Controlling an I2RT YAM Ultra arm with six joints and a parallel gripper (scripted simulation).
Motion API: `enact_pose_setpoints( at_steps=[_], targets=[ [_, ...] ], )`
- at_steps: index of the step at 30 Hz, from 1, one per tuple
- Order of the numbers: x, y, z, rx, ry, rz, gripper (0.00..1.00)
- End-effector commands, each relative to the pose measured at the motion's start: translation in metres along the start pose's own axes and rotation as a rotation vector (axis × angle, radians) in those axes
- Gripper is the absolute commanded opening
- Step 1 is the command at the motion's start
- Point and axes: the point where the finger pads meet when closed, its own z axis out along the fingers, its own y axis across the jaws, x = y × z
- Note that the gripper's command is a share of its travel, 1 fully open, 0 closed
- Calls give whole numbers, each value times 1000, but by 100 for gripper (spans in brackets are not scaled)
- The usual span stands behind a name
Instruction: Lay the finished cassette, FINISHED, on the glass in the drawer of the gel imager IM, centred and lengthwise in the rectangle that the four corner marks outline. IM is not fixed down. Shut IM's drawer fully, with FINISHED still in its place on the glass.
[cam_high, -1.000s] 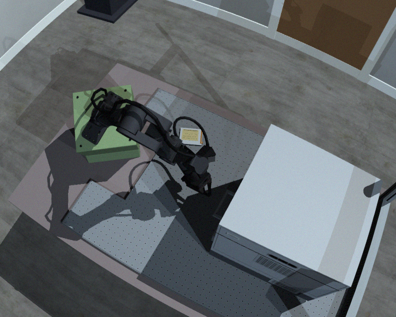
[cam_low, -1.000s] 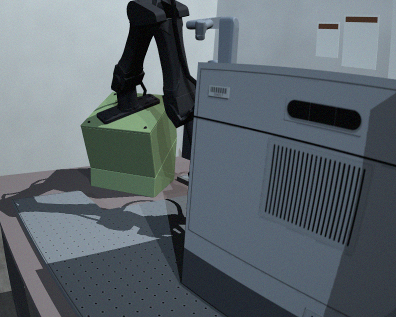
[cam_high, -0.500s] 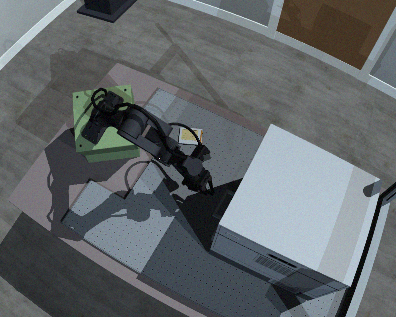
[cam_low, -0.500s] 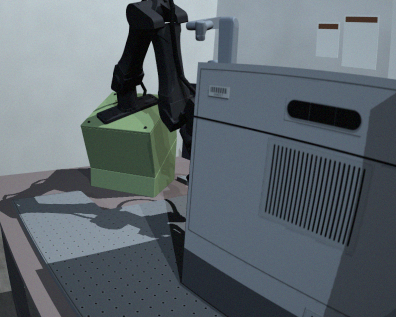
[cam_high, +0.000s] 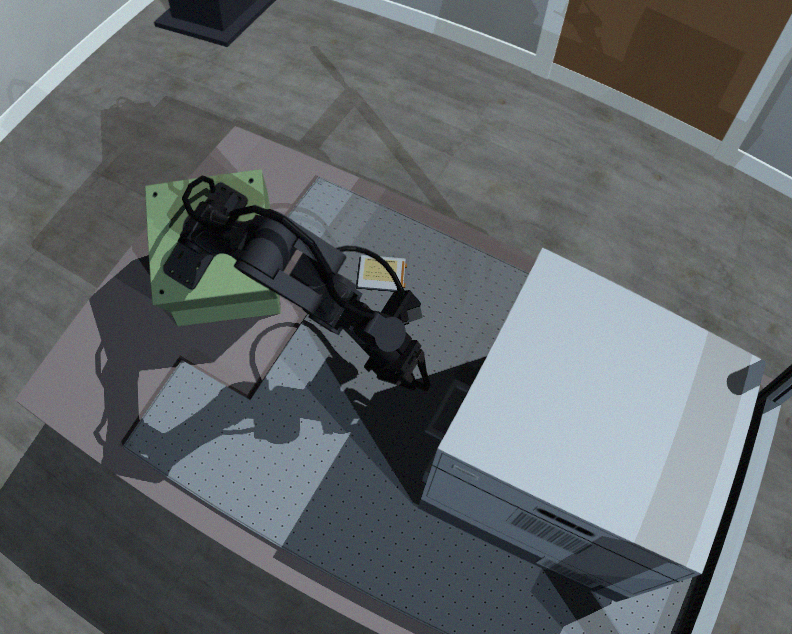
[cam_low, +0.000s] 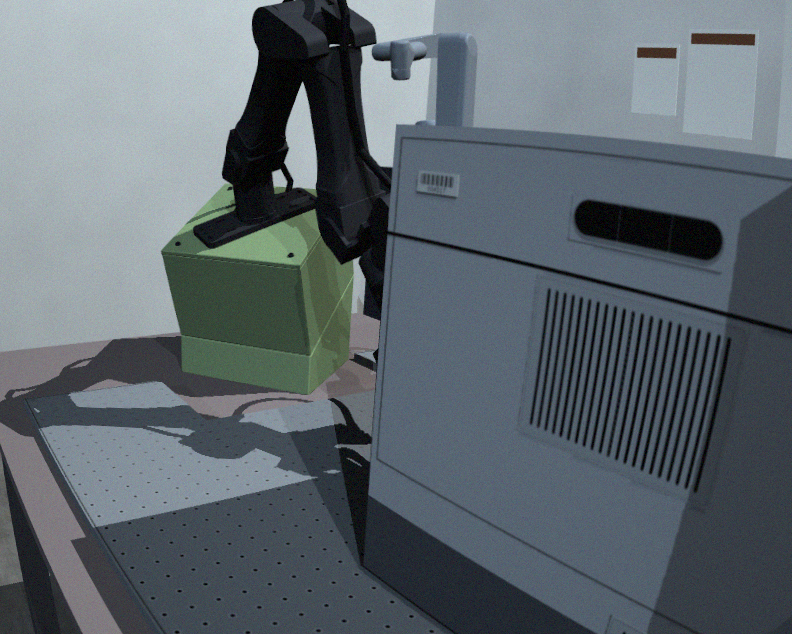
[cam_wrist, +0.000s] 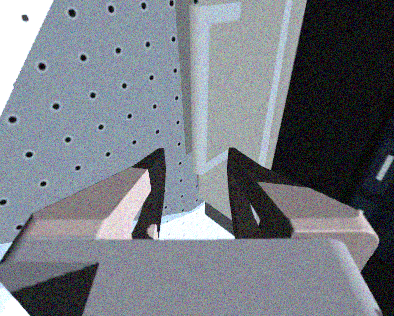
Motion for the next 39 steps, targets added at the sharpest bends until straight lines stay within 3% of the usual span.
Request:
enact_pose_setpoints(
  at_steps=[1,37,39],
  targets=[
    [-8,4,-3,-3,-27,-9,35],
    [-8,4,-3,-3,-27,-9,35],
    [-4,-6,7,16,-17,-3,35]
  ],
)
